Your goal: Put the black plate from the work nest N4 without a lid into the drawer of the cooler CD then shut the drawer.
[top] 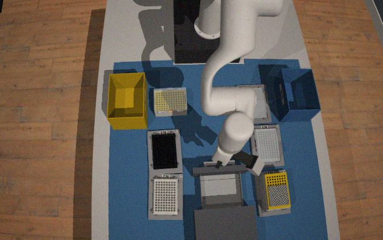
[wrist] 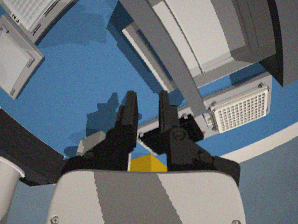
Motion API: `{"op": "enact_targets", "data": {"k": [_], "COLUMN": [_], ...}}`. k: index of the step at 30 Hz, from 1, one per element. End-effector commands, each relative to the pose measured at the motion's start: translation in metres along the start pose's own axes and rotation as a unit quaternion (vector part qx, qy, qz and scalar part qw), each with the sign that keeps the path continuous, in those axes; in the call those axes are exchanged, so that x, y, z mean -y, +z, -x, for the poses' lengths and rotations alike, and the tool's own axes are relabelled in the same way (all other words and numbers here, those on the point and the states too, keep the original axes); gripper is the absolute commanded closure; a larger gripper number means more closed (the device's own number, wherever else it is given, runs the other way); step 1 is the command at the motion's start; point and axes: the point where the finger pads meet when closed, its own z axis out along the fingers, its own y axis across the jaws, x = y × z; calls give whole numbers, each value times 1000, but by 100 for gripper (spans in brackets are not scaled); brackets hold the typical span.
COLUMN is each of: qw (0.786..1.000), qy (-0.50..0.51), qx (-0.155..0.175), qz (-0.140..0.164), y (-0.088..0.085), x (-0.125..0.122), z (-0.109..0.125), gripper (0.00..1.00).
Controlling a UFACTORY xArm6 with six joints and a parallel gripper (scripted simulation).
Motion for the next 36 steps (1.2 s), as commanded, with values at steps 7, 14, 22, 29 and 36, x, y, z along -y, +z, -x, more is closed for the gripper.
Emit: {"op": "enact_targets", "data": {"k": [7,14,22,29,36], "qw": [984,966,964,964,964], "qy": [-176,-258,-265,-265,-265], "qx": [-4,-4,-4,-4,-4], "qz": [-2,-2,-2,-2,-2], "y": [2,2,2,9,21], "x": [-5,-5,-5,-5,-5], "z": [-3,-3,-3,-3,-3], "gripper": [79,79,79,79,79]}}
